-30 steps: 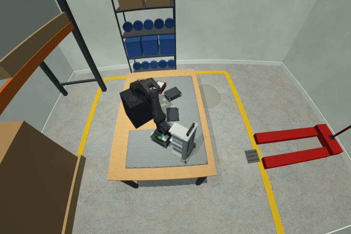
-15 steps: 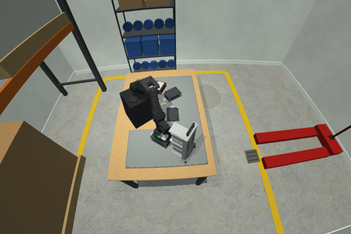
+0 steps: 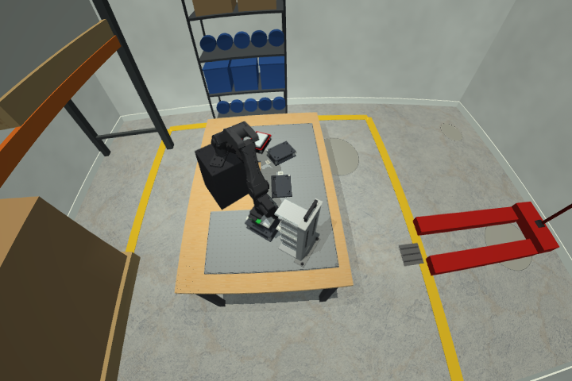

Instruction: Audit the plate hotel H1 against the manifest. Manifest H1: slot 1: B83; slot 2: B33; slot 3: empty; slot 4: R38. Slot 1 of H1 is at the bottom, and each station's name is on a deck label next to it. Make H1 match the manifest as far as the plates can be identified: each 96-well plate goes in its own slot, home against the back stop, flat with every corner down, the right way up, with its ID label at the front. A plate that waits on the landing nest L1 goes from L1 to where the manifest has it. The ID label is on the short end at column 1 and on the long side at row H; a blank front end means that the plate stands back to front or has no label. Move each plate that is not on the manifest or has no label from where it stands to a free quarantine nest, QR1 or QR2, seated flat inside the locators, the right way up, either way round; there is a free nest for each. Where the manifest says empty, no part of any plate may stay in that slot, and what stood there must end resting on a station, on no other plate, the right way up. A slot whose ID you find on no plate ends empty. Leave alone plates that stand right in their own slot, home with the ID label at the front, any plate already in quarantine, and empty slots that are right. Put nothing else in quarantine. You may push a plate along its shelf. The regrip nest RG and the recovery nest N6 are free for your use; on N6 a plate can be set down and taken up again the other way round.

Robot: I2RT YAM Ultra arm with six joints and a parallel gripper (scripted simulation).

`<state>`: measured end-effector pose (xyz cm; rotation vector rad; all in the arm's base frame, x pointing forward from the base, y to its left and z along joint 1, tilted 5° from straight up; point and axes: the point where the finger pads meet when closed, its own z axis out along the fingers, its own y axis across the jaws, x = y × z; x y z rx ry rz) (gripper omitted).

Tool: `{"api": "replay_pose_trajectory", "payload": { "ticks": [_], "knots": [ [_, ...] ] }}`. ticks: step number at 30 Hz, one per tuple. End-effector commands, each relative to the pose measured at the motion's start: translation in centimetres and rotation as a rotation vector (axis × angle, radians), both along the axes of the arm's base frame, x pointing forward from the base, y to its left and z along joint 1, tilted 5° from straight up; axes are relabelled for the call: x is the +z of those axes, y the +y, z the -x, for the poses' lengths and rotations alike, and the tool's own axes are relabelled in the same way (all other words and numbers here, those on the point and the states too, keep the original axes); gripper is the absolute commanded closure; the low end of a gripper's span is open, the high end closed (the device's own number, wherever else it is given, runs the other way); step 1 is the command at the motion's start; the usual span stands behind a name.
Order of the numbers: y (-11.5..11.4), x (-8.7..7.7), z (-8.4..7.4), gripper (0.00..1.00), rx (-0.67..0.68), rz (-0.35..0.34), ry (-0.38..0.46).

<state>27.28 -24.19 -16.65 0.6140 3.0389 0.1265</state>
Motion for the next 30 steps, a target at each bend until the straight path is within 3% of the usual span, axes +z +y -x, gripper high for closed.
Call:
{"api": "replay_pose_trajectory", "payload": {
  "ticks": [1,9,10,12,18,30],
  "knots": [
    [-0.2,1.2,0.4,0.14,-0.009,0.000,-0.010],
    [-0.5,1.9,0.3,0.14,-0.009,0.006,-0.015],
    [-1.1,2.2,-0.3,0.14,-0.010,0.023,-0.033],
    [-0.3,2.1,0.5,0.14,-0.009,0.002,-0.011],
    [-0.3,2.7,0.6,0.14,-0.009,0.002,-0.011],
    [-0.6,5.1,0.6,0.14,-0.008,0.007,-0.017]
  ]
}}
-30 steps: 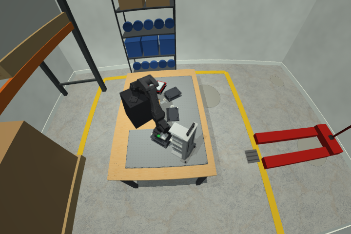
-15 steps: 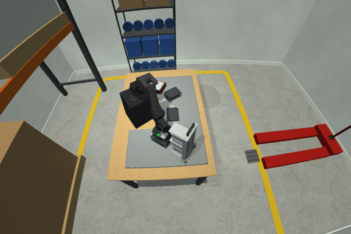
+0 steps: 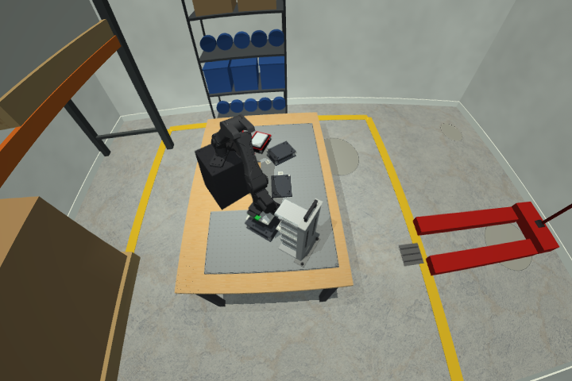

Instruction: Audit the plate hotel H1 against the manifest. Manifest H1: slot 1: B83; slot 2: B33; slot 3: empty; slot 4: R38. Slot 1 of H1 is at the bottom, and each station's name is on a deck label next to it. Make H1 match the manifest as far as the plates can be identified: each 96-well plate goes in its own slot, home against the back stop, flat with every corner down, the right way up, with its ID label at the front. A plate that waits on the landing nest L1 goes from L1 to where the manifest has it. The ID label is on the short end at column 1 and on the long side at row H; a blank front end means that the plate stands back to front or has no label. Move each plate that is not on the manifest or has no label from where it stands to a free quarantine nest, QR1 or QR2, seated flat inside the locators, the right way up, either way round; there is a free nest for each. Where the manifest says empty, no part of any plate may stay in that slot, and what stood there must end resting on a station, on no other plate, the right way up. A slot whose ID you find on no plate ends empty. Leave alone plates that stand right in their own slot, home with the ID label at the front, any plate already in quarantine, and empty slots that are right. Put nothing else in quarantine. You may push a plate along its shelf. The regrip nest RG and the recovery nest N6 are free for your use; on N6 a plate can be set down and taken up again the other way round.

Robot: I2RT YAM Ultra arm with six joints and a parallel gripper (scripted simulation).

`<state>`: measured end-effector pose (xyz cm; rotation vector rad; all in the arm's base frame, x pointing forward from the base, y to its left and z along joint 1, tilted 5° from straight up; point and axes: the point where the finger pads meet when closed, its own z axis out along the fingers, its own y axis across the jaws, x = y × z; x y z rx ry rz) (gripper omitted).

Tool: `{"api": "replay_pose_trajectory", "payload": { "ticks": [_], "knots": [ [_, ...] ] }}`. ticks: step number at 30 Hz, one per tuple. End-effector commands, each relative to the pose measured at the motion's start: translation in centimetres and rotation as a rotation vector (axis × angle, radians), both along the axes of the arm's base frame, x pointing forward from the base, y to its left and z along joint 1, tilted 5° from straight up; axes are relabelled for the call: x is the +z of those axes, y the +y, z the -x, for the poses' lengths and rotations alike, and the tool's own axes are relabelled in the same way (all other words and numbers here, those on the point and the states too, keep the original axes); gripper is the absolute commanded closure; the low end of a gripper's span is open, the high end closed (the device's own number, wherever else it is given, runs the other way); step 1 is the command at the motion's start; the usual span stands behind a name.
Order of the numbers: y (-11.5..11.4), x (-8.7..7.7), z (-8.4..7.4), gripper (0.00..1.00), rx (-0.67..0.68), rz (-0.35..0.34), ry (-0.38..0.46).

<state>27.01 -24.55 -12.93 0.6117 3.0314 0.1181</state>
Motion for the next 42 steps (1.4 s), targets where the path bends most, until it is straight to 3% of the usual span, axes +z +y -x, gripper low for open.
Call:
{"api": "replay_pose_trajectory", "payload": {
  "ticks": [1,7,36,40,41,42],
  "knots": [
    [-0.4,1.7,0.3,0.14,-0.008,0.002,-0.011],
    [-1.4,3.9,-0.5,0.14,-0.008,0.024,-0.033],
    [-1.6,10.6,0.1,0.14,-0.008,0.025,-0.033],
    [-1.6,10.8,0.2,0.14,-0.010,0.025,-0.033],
    [-0.7,10.7,-0.4,0.14,0.029,0.023,-0.032],
    [0.5,9.9,0.3,0.14,0.046,0.000,-0.009]
  ]
}}
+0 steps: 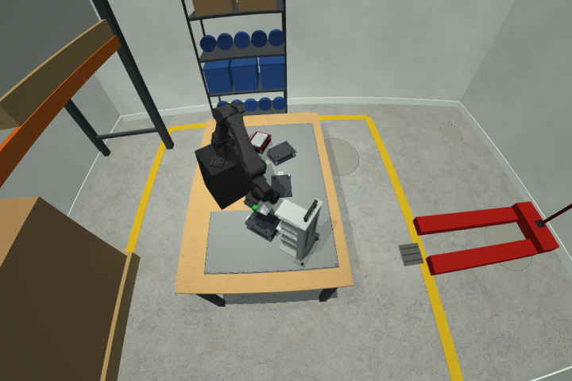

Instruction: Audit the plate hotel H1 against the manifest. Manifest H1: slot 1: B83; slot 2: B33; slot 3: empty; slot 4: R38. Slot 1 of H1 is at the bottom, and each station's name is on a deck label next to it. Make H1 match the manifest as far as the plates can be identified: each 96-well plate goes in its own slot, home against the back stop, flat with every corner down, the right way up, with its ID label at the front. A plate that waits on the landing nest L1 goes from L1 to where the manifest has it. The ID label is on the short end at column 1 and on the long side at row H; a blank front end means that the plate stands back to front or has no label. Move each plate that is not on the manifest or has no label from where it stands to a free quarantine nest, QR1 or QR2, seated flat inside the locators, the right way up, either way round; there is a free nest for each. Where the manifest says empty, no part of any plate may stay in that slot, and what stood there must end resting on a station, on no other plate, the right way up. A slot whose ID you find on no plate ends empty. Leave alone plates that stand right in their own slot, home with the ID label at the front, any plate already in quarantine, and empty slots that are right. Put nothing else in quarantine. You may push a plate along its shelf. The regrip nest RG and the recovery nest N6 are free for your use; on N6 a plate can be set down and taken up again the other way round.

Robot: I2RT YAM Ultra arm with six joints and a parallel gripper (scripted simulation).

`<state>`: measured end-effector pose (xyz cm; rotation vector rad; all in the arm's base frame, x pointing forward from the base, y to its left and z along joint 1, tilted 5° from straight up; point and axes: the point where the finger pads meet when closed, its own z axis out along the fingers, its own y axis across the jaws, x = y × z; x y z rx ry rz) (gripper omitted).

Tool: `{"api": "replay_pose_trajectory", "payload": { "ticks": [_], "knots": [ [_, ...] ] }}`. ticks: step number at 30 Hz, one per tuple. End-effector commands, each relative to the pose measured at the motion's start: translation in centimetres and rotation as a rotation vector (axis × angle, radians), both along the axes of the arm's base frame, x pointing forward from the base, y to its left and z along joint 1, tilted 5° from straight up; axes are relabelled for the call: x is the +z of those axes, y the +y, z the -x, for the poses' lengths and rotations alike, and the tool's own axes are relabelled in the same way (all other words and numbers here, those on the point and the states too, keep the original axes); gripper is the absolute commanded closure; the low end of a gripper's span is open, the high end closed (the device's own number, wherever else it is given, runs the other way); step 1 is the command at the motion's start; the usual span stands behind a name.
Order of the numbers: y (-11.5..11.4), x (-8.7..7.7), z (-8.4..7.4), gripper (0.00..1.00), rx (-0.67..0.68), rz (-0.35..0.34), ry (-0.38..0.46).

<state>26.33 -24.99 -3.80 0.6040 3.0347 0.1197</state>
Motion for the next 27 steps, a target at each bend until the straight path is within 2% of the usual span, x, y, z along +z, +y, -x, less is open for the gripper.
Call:
{"api": "replay_pose_trajectory", "payload": {
  "ticks": [1,5,6,8,17,22,23,27],
  "knots": [
    [1.1,0.8,-0.6,0.14,0.057,0.008,-0.018],
    [1.6,0.9,-1.1,0.14,0.090,0.016,-0.027],
    [0.7,1.9,-2.5,0.14,0.107,0.051,-0.059],
    [2.4,0.9,-1.6,0.14,0.140,0.022,-0.031],
    [4.8,1.4,-3.3,0.14,0.290,0.038,-0.047],
    [5.8,1.4,-3.5,0.14,0.339,0.037,-0.046],
    [5.5,2.1,-4.5,0.14,0.356,0.057,-0.065],
    [7.4,1.5,-4.2,0.14,0.422,0.037,-0.046]
  ]
}}
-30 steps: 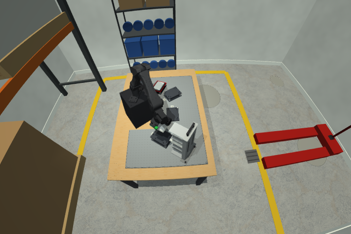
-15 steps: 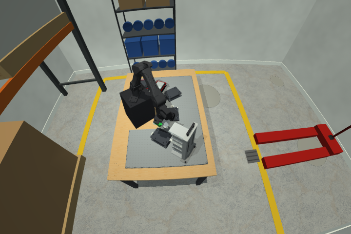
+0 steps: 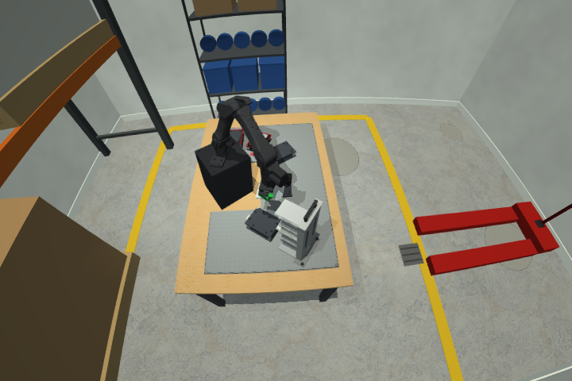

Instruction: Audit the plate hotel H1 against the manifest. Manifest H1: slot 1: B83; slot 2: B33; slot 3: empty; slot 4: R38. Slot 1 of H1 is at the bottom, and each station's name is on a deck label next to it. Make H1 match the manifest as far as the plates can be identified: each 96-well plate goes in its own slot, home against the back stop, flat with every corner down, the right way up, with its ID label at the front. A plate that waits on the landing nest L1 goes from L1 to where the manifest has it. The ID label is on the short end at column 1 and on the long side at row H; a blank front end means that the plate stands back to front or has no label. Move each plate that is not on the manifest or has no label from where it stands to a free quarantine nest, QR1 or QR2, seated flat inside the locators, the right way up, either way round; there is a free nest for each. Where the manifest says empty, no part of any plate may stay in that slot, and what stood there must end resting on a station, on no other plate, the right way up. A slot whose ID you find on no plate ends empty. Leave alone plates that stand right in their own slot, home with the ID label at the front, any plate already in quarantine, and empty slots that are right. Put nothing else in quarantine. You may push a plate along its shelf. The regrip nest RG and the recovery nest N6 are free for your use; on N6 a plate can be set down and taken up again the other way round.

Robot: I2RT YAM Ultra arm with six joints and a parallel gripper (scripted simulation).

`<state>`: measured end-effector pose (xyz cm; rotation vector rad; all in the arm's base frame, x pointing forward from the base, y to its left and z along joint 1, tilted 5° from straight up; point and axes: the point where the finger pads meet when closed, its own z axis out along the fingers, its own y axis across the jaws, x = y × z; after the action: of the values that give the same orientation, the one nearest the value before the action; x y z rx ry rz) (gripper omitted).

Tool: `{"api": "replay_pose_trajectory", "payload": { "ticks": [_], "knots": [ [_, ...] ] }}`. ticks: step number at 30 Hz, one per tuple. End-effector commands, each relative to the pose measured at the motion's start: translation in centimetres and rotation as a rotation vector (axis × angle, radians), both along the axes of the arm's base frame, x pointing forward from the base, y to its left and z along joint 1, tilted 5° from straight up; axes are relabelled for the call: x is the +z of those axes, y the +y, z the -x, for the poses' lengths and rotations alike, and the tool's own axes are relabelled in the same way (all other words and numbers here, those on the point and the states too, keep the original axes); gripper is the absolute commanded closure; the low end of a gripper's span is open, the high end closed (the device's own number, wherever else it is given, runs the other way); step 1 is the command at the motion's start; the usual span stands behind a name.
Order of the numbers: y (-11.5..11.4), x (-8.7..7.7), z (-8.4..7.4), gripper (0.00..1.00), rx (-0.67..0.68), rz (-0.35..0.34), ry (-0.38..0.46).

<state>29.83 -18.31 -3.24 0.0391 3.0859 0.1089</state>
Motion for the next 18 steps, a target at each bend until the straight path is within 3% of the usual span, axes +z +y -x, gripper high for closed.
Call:
{"api": "replay_pose_trajectory", "payload": {
  "ticks": [1,7,18],
  "knots": [
    [0.9,1.2,-1.0,0.14,0.073,0.018,-0.035],
    [2.6,1.4,-2.1,0.14,0.172,0.026,-0.044],
    [5.0,2.3,-4.2,0.14,0.164,0.032,-0.060]
  ]
}}
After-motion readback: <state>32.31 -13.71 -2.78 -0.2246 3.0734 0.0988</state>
